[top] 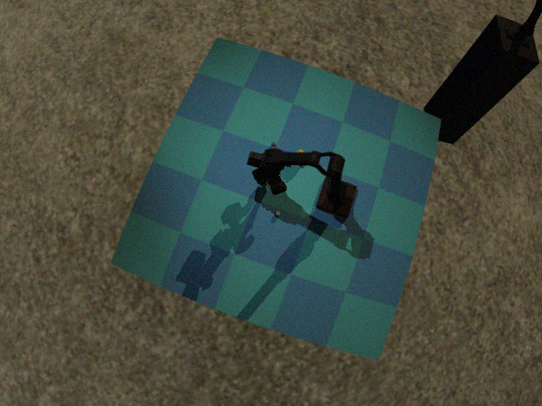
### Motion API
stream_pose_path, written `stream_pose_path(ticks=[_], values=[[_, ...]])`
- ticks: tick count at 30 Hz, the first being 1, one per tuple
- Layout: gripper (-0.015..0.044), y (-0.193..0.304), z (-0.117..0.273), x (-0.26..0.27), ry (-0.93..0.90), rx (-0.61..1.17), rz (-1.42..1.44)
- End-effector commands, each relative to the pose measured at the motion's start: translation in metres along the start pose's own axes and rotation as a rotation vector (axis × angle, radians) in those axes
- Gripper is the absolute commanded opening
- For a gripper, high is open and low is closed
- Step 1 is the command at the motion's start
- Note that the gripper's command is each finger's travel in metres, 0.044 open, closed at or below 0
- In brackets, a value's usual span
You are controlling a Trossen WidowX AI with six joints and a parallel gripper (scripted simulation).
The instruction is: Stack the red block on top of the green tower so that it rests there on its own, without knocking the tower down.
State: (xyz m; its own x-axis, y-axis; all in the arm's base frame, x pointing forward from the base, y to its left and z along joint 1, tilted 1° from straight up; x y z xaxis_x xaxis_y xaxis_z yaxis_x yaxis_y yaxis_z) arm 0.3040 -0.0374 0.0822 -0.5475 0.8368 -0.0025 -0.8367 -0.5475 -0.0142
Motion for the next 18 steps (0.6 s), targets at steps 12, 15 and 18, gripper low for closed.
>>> stream_pose_path(ticks=[12,15,18], values=[[0.0000,-0.001,0.076,-0.001,0.007,-0.011,0.000],[0.0000,0.000,0.090,0.000,0.007,-0.011,0.000],[0.0000,0.000,0.098,0.000,0.007,-0.011,0.000]])
Point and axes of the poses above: the point midway between the two fingers, 35 mm back from their tips, its own z axis back along the fingers, its own x axis across the jaws, y = z × x, the point moved 4 cm from there along z, back along the fingers, and after that the axes turned 1 degree about z, right-handed, at the moved point
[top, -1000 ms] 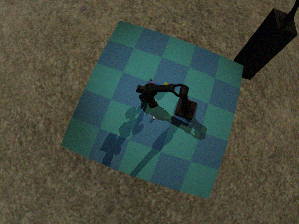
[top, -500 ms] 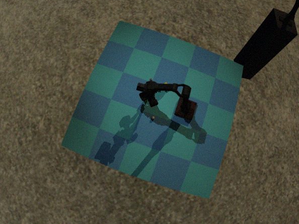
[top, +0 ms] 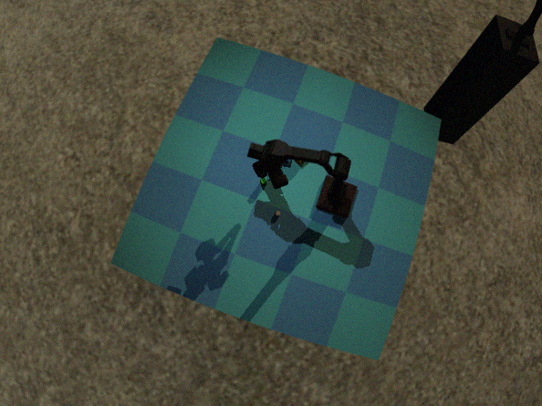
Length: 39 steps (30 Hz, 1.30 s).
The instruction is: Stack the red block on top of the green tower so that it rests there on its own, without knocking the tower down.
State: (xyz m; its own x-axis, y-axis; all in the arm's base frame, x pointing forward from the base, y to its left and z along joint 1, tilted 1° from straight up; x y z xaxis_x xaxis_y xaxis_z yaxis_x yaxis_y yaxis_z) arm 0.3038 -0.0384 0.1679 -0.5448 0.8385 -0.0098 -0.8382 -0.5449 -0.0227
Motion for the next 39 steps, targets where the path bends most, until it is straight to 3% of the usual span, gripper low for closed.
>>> stream_pose_path(ticks=[1,22,39], values=[[0.0000,0.000,0.012,0.001,-0.001,-0.003,0.003],[0.0000,-0.035,0.012,0.000,-0.001,-0.006,0.003],[0.0000,-0.034,-0.038,0.000,-0.001,-0.006,0.003]])
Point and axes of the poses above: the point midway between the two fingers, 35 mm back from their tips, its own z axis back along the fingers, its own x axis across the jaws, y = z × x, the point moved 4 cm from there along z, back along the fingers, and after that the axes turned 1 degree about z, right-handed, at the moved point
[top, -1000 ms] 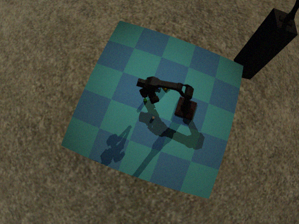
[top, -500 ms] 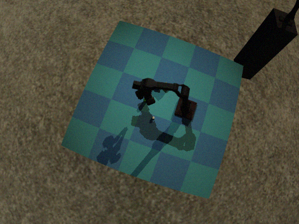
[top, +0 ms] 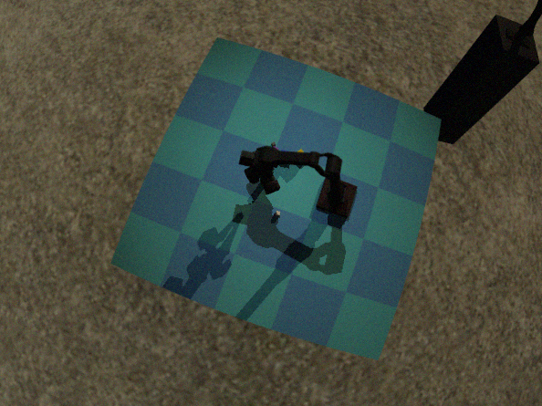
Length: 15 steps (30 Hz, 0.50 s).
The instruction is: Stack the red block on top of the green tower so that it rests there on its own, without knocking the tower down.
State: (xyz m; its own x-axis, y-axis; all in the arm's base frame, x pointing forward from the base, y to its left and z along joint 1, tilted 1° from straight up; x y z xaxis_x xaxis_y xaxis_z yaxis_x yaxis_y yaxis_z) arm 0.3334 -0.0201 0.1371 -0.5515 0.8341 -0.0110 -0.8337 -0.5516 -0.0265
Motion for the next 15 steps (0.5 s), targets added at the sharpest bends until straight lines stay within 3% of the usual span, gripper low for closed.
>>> stream_pose_path(ticks=[1,7,15], values=[[0.0000,0.000,-0.010,0.000,-0.002,-0.002,-0.005],[0.0000,0.001,-0.032,0.001,-0.002,-0.002,-0.005],[0.0000,0.001,-0.032,0.001,-0.002,-0.002,-0.005]])
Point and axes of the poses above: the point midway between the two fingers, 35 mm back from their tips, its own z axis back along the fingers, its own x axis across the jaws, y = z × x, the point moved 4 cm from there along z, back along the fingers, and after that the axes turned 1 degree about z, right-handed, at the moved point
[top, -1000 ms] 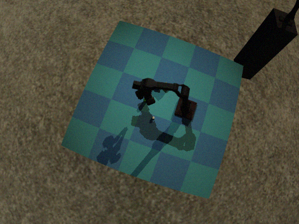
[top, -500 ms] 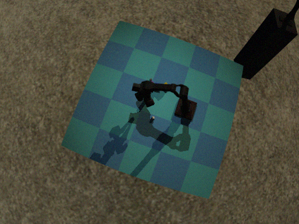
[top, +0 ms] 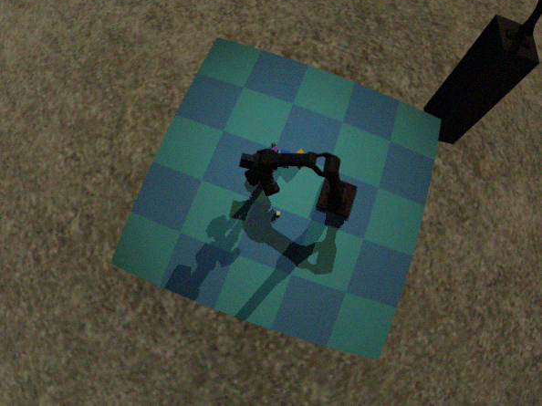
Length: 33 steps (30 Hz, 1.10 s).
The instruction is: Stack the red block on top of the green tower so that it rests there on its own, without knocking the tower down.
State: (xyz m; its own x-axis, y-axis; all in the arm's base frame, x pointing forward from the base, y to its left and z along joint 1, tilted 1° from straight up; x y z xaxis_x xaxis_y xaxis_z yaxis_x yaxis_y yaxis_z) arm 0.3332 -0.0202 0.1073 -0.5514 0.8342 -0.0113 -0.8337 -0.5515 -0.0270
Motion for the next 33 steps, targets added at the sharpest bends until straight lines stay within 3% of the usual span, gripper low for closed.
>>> stream_pose_path(ticks=[1,27,33], values=[[0.0000,0.0000,-0.0025,0.0003,-0.002,-0.001,-0.005],[0.0000,0.0000,0.0017,0.0001,-0.002,-0.001,-0.005],[0.0157,0.0002,-0.0023,0.0001,-0.001,0.001,0.000]])
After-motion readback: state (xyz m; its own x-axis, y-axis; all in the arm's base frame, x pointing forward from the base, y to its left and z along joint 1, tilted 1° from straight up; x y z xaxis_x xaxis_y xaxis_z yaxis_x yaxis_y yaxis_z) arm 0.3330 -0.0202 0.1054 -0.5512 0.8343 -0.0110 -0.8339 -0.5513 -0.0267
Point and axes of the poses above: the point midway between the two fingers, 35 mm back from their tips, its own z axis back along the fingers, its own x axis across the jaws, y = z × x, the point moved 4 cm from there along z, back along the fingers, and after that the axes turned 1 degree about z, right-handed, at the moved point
